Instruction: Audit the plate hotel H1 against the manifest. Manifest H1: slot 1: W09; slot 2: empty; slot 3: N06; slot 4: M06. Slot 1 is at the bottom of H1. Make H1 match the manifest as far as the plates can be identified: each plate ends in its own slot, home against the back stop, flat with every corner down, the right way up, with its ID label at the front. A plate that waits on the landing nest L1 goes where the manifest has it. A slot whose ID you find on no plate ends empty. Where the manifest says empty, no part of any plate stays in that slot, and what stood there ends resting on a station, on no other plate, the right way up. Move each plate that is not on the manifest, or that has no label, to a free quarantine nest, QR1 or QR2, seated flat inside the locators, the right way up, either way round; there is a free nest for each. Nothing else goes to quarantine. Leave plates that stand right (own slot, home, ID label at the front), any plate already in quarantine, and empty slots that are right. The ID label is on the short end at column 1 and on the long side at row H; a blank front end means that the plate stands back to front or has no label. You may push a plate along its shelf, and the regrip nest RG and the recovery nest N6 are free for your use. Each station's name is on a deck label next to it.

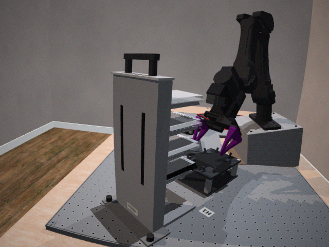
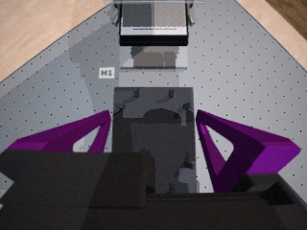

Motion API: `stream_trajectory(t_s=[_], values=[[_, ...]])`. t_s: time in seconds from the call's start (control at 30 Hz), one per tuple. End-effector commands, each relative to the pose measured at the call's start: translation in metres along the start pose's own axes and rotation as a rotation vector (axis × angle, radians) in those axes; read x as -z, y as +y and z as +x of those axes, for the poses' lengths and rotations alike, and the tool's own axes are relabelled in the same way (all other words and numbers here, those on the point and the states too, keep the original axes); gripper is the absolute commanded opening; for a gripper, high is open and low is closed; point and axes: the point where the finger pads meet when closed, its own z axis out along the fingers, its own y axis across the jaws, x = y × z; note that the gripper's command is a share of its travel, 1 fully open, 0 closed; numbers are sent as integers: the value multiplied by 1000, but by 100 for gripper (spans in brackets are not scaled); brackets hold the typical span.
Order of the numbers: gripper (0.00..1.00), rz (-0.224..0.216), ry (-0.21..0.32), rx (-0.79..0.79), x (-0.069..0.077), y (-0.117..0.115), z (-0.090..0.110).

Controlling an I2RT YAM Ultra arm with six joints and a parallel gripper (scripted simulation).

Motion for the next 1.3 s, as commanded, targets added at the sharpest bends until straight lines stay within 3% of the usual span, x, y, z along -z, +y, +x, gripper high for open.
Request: stream_trajectory(t_s=[0.0, 0.33, 1.0, 1.27], values=[[100, 2, -52, 1, -2, 0, -12], [100, 2, -52, 1, -7, 0, -8], [100, 2, -53, 1, -27, 0, -30], [100, 2, -53, 1, -27, 0, -30]])
